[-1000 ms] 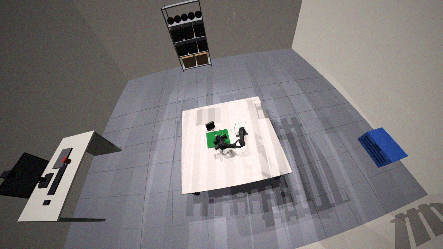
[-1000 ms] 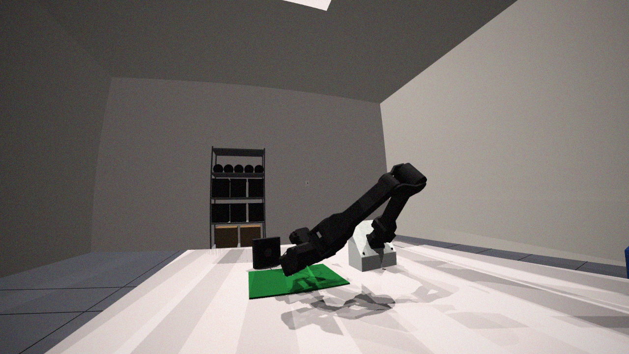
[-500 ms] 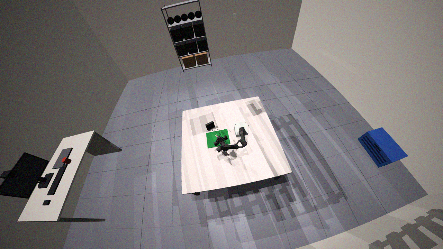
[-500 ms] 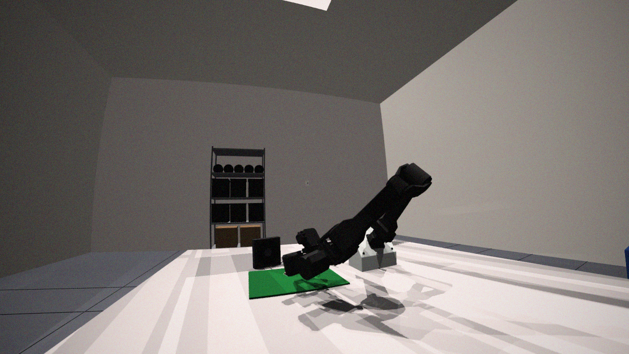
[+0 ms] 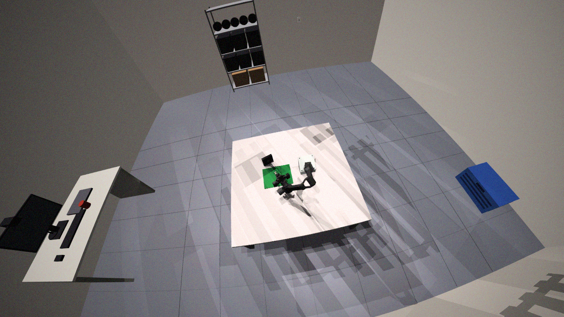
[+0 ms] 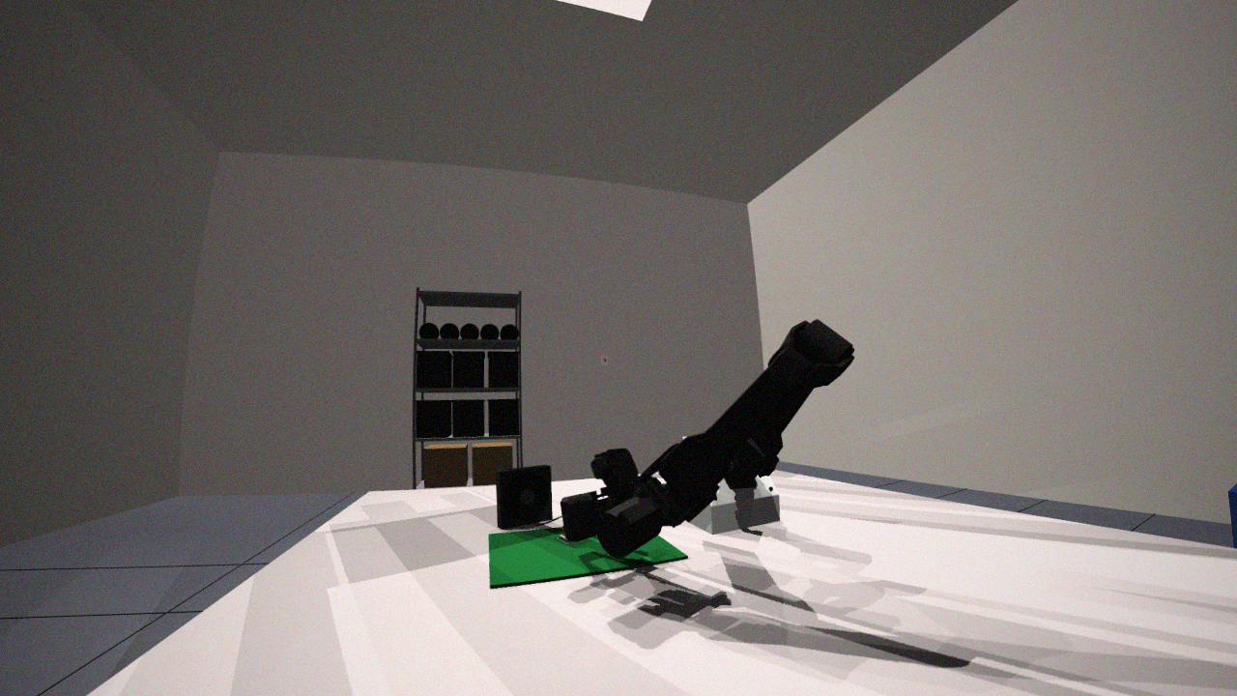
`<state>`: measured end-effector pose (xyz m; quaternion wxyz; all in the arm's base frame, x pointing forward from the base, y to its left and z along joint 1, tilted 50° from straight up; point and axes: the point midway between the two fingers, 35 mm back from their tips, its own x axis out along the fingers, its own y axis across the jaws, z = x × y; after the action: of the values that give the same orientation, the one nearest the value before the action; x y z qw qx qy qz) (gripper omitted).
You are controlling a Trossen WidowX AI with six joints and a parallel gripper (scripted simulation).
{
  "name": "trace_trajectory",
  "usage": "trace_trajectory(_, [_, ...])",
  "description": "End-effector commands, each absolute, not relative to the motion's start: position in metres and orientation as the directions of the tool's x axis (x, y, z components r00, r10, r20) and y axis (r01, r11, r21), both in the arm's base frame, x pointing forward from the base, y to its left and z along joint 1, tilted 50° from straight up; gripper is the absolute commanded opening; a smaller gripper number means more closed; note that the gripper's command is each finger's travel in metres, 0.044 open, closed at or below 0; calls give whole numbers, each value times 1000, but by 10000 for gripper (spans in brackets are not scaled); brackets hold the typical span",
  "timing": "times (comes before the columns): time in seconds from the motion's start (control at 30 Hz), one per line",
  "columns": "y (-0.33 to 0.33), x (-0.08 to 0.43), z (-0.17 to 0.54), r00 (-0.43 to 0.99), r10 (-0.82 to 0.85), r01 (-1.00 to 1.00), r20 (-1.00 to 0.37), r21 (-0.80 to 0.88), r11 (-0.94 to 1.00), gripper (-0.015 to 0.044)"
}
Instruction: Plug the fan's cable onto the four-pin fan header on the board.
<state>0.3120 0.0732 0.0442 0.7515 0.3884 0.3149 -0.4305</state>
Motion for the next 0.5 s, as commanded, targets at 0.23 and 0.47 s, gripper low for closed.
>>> trace_trajectory(0.23, [70, 312, 46, 427, -400, 893, -811, 307, 330, 0])
trace_trajectory(0.47, [68, 313, 49, 429, -401, 892, -809, 311, 328, 0])
